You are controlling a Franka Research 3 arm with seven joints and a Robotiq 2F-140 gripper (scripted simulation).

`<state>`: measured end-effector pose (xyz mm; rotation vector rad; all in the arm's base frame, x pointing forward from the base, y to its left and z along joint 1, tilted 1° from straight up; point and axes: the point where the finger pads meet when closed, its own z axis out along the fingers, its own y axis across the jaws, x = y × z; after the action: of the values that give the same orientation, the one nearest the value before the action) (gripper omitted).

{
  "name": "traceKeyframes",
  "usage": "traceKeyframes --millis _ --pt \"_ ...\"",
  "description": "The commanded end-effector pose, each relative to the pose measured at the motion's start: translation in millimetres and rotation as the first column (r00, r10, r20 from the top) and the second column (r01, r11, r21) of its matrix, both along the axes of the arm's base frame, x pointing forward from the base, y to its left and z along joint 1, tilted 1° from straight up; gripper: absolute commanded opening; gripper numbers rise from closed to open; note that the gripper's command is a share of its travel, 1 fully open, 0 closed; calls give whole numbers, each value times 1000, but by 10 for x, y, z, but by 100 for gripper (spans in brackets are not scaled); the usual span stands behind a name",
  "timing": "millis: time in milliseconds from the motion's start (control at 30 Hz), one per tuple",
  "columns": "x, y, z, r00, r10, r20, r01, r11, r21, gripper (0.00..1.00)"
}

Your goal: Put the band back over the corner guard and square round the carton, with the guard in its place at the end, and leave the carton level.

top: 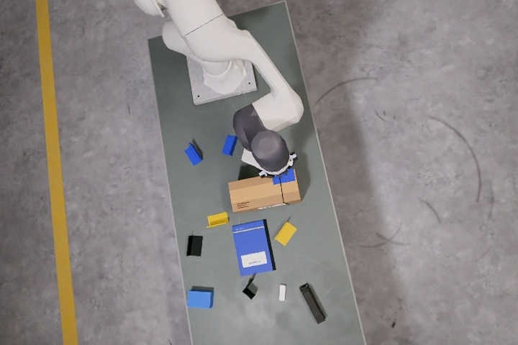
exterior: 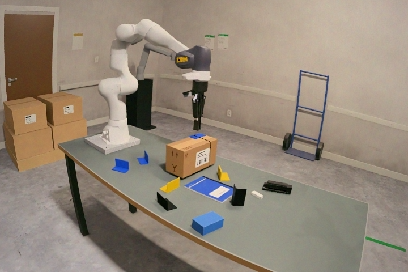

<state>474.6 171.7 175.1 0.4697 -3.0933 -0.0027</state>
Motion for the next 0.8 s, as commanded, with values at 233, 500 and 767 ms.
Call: traceKeyframes --millis 233,500,767 --pt "1 -3 15 1000 5 0 -5 1000 1 18" --pt "180 -23 14 998 -63 -1 63 998 1 18" --pt "847 -182 -58 947 -322 1 322 947 -4 18"
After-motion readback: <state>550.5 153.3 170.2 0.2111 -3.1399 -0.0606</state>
